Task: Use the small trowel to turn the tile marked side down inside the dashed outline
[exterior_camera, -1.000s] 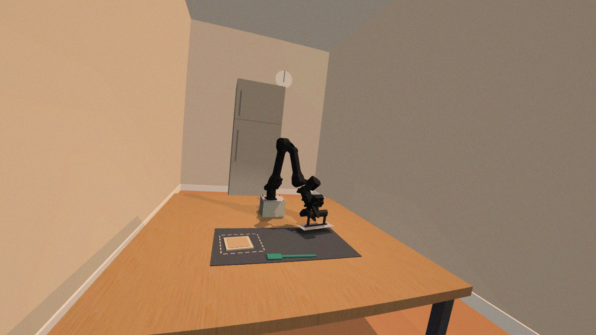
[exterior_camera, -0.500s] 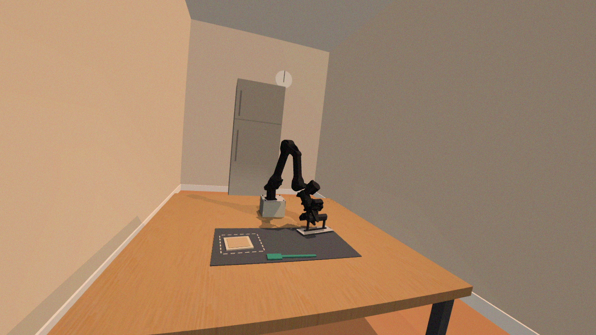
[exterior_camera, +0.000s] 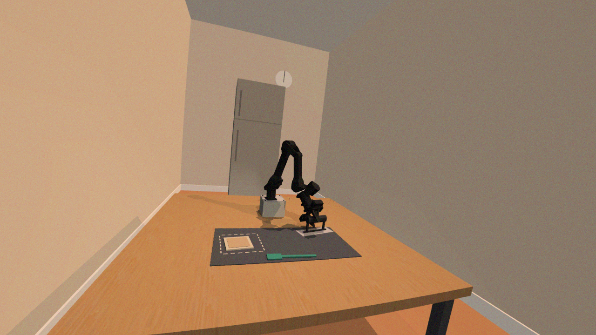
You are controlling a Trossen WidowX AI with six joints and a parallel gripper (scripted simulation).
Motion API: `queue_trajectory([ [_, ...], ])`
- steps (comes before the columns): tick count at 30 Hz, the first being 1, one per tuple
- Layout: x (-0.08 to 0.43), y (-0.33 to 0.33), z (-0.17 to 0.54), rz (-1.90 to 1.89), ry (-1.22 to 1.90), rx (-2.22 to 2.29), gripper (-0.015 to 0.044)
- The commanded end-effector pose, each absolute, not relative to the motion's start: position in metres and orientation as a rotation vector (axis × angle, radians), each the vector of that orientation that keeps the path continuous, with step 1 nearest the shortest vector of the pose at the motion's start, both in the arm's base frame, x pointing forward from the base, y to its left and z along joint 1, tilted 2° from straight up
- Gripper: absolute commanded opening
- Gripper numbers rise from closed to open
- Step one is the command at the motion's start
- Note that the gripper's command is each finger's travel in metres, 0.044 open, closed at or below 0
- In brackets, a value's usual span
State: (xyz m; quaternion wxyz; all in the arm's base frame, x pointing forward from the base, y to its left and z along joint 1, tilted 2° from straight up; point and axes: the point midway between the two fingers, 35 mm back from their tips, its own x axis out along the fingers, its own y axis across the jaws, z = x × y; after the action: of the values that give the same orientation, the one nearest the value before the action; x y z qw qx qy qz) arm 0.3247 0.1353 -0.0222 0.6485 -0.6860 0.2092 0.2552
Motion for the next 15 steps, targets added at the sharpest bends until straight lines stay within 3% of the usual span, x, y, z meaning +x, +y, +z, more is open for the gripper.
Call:
queue_trajectory([
  [1,0.324,0.135,-0.023,0.578,0.479,-1.559,0.0300],
  [15,0.312,0.136,-0.010,0.580,0.479,-1.559,0.0300],
])
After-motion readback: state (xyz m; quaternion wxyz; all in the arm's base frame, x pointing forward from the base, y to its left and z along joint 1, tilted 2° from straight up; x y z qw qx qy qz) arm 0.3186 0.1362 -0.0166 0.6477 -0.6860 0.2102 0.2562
